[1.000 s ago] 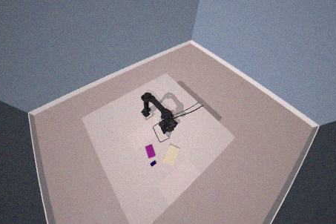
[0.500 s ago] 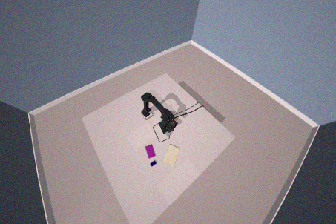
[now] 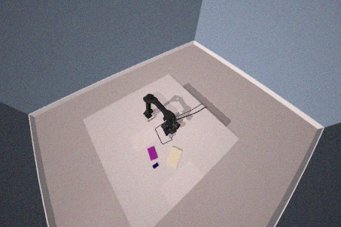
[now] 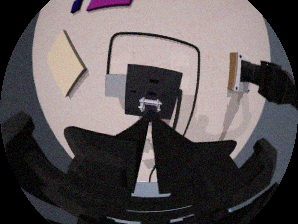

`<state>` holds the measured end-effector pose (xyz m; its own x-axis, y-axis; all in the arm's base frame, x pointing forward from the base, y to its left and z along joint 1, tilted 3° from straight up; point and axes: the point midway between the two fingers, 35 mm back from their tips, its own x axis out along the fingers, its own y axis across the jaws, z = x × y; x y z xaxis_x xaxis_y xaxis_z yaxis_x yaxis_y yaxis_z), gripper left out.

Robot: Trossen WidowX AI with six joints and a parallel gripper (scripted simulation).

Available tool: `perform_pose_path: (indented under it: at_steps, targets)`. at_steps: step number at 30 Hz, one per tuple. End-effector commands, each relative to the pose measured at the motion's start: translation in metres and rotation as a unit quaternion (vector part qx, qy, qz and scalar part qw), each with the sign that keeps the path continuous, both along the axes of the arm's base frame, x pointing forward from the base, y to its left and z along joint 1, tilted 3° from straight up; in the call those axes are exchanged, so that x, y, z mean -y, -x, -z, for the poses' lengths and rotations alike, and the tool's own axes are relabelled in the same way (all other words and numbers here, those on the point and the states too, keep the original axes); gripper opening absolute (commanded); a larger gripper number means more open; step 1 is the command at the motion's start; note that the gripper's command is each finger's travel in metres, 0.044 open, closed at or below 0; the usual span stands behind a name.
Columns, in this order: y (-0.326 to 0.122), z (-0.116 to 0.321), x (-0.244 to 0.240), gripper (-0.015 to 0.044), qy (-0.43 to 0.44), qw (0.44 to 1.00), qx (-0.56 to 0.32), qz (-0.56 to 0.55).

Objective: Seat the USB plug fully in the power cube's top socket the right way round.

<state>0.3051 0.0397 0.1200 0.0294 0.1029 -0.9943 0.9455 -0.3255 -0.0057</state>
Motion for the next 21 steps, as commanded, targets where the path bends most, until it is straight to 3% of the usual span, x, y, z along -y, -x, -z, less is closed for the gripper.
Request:
perform_pose_path:
  at_steps: [1,21]
  targets:
    - [-0.0005,0.0007,-0.0008,0.0,-0.002,1.0,0.001,0.001]
    - [-0.0006,0.0031,-0.0009,0.0,-0.002,1.0,0.0,0.001]
